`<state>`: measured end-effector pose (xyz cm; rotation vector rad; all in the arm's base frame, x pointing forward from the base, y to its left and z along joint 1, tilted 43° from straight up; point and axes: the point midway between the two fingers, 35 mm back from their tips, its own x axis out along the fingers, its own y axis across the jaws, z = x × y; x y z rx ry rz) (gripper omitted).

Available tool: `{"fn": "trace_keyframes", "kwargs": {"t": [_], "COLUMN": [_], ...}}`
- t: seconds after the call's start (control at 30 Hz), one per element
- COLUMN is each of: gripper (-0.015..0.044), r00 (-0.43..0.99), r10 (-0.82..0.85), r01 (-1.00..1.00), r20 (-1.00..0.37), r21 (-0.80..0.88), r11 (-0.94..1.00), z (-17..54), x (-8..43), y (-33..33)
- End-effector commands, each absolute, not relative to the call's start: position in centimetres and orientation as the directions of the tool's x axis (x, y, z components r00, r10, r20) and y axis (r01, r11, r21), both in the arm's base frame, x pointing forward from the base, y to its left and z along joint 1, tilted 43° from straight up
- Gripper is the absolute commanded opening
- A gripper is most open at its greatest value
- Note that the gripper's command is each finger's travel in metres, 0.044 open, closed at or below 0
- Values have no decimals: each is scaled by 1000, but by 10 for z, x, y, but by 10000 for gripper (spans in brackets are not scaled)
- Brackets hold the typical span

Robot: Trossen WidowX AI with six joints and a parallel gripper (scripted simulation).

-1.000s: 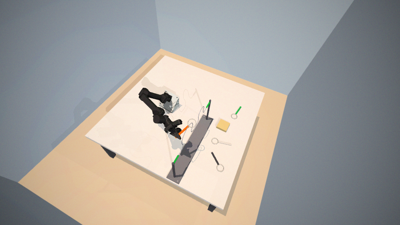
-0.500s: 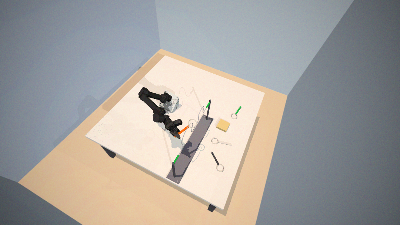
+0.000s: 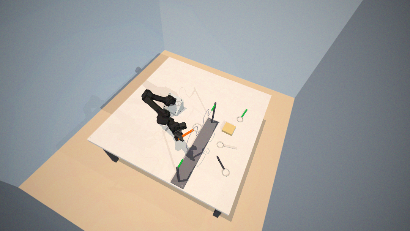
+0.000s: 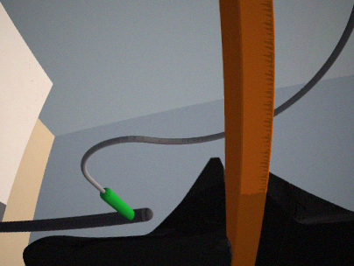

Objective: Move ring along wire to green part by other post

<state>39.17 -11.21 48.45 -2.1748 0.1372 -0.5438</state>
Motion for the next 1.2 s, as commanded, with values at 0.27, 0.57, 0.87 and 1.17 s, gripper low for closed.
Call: {"fn": "trace_keyframes", "kwargs": {"t": [0.27, 0.57, 0.87, 1.17], "gripper": [-150, -150, -150, -150], "r00": [902, 901, 900, 898], "r10": [-220, -171, -120, -82], "r01": [100, 109, 117, 123], "r20": [372, 399, 420, 431], "r21": [-676, -588, -497, -426], "r11": [-730, -801, -860, -897], "z": [485, 488, 490, 491], "x": [393, 393, 393, 393], "y": [-109, -106, -103, -102]}}
